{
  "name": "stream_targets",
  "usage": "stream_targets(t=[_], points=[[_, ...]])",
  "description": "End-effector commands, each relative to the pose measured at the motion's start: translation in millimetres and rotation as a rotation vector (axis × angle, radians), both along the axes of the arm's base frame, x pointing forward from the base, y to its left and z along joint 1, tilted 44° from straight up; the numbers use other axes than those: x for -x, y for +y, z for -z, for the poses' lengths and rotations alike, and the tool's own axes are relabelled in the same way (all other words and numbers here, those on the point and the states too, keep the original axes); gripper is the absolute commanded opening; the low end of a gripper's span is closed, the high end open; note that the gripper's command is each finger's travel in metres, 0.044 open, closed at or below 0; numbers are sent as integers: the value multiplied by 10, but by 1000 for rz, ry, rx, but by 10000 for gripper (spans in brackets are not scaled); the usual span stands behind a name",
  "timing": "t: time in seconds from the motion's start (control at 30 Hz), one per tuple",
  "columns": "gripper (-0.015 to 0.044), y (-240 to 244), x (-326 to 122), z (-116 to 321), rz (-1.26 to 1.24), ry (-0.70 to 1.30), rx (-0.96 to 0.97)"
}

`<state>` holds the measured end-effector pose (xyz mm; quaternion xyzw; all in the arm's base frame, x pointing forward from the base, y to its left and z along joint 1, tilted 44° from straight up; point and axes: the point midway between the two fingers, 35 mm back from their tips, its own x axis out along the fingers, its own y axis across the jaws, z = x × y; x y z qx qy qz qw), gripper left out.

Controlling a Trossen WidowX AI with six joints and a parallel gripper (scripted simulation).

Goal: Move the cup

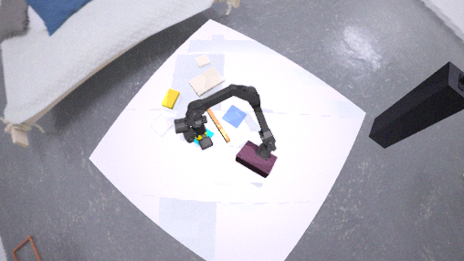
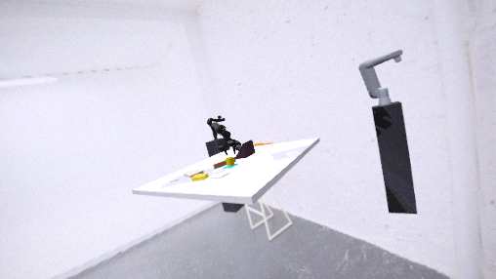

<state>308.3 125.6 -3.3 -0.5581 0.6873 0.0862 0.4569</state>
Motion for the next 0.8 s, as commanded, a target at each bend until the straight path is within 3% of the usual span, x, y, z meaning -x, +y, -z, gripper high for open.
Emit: stream_targets(t=[0.0,0.07,0.77], points=[[409,10,-2,-8,-1,0,0],[440,36,-3,-33,-1,-1,0],[440,436,13,-469,2,-5,-6]])
